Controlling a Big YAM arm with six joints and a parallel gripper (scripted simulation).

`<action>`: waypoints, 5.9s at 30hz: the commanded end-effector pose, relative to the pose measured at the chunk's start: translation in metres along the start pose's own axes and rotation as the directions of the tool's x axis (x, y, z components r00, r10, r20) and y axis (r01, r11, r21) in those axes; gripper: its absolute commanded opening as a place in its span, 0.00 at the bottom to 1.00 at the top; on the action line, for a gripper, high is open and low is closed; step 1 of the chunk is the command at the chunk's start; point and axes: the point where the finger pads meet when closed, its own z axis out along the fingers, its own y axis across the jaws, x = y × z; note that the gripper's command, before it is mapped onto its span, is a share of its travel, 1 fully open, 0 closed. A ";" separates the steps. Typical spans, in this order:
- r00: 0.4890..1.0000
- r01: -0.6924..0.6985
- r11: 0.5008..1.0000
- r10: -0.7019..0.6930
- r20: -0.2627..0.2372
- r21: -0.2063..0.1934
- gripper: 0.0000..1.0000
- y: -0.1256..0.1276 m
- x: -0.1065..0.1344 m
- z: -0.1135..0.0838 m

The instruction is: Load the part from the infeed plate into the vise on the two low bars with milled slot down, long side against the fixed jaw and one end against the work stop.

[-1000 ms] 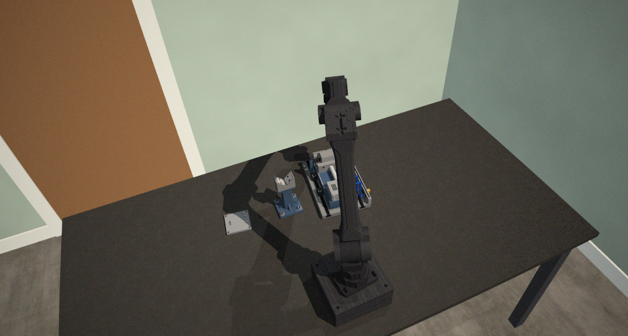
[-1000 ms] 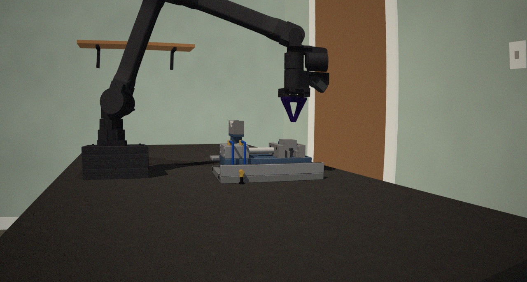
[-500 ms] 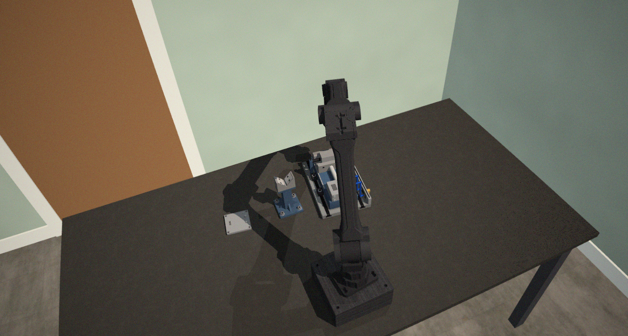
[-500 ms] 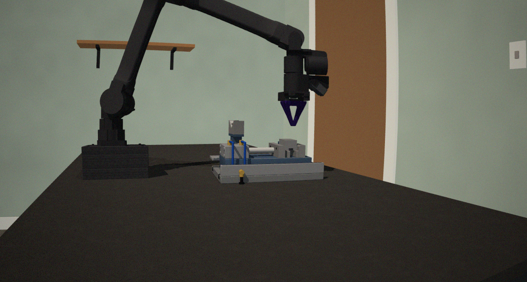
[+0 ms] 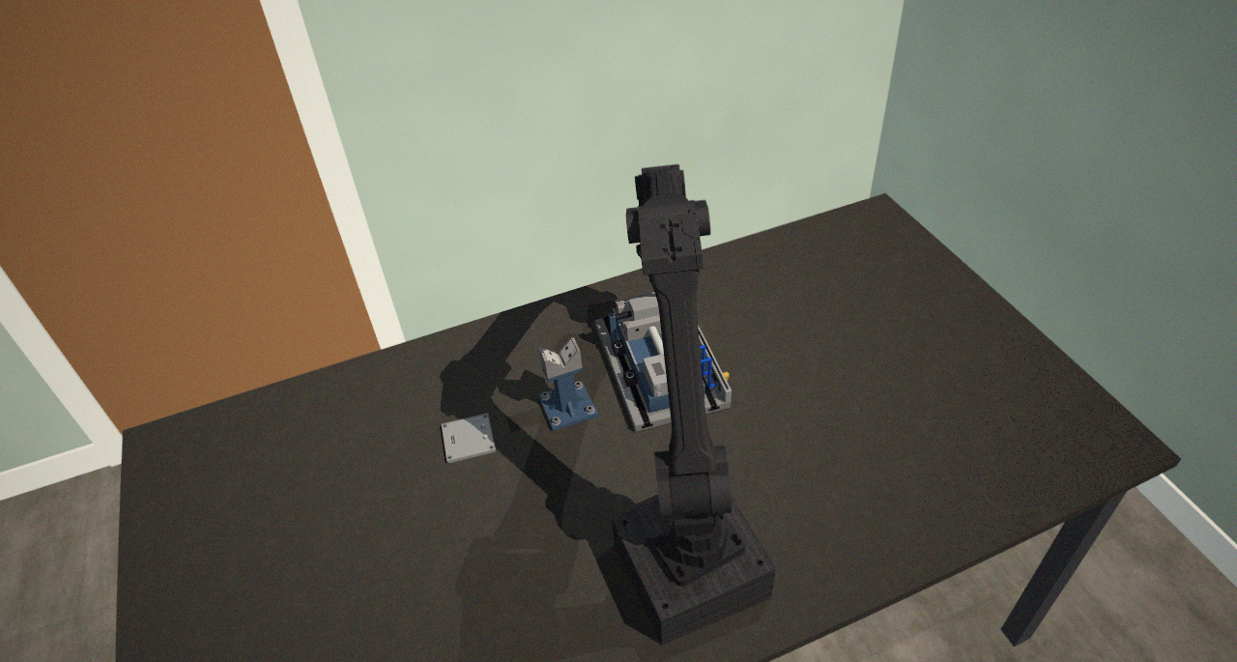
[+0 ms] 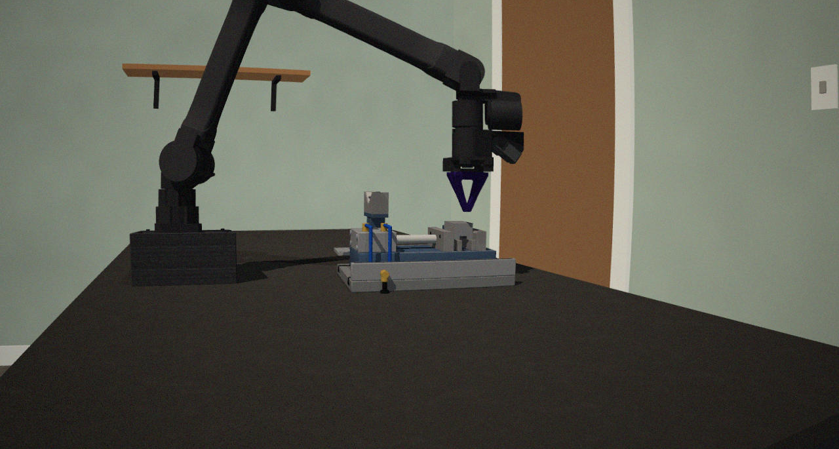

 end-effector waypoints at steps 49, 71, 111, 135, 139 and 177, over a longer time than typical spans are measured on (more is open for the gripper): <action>1.000 0.003 1.000 -0.003 -0.008 -0.002 0.00 0.005 -0.005 0.023; 1.000 0.002 1.000 -0.002 -0.008 -0.002 0.00 0.006 -0.004 0.023; 1.000 0.002 1.000 -0.002 -0.003 -0.001 0.00 0.006 -0.006 0.022; 1.000 0.003 1.000 -0.003 0.012 0.003 0.00 0.004 -0.014 0.015; 1.000 0.003 1.000 -0.003 0.012 0.003 0.00 0.004 -0.014 0.015; 1.000 0.004 1.000 -0.004 0.022 0.005 0.00 0.003 -0.019 0.011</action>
